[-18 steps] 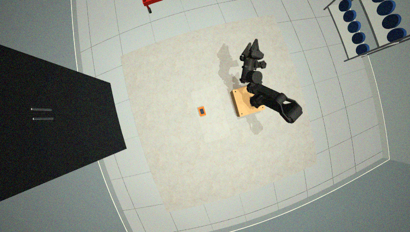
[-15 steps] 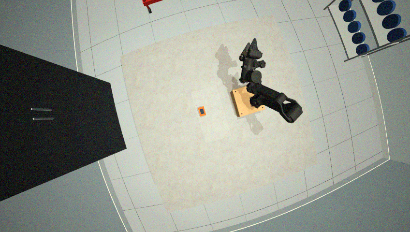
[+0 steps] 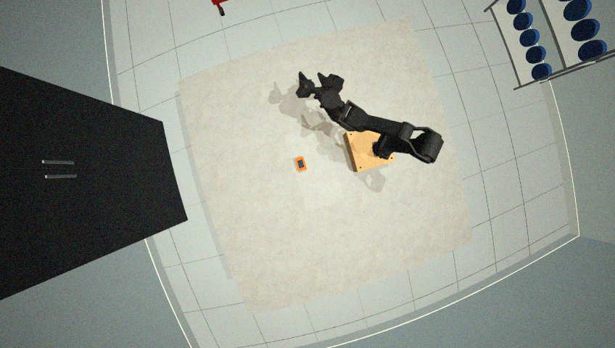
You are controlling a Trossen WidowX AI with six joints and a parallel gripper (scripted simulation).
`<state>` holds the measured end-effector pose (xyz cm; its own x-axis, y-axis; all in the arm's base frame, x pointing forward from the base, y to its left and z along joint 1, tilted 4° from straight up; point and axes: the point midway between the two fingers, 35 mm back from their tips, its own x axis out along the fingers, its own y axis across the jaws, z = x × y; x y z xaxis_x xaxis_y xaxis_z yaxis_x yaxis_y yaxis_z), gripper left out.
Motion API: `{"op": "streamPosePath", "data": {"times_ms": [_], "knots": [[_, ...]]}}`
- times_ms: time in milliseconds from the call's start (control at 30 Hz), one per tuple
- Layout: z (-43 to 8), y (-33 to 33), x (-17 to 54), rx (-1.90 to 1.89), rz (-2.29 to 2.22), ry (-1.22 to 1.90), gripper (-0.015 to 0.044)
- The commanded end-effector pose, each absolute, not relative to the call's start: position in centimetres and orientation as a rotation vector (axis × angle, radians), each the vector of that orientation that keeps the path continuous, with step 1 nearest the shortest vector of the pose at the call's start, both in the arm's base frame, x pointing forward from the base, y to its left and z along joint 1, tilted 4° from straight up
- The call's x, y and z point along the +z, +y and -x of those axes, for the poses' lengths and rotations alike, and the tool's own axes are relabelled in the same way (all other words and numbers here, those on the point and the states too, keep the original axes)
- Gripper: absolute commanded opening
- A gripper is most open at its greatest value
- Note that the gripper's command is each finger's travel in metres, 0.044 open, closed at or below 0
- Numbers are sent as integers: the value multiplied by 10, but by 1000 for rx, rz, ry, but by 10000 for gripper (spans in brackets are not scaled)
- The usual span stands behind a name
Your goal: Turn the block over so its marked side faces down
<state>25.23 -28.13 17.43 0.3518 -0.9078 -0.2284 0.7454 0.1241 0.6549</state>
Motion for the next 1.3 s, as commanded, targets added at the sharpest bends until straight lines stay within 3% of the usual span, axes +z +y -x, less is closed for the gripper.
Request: {"op": "streamPosePath", "data": {"times_ms": [0,267,667,1267], "knots": [[-306,-250,146,-1087,-656,143,440],[-365,-154,94,-673,-356,810,440],[-360,1,64,55,30,1441,440],[-357,14,27,142,69,1498,440]]}}
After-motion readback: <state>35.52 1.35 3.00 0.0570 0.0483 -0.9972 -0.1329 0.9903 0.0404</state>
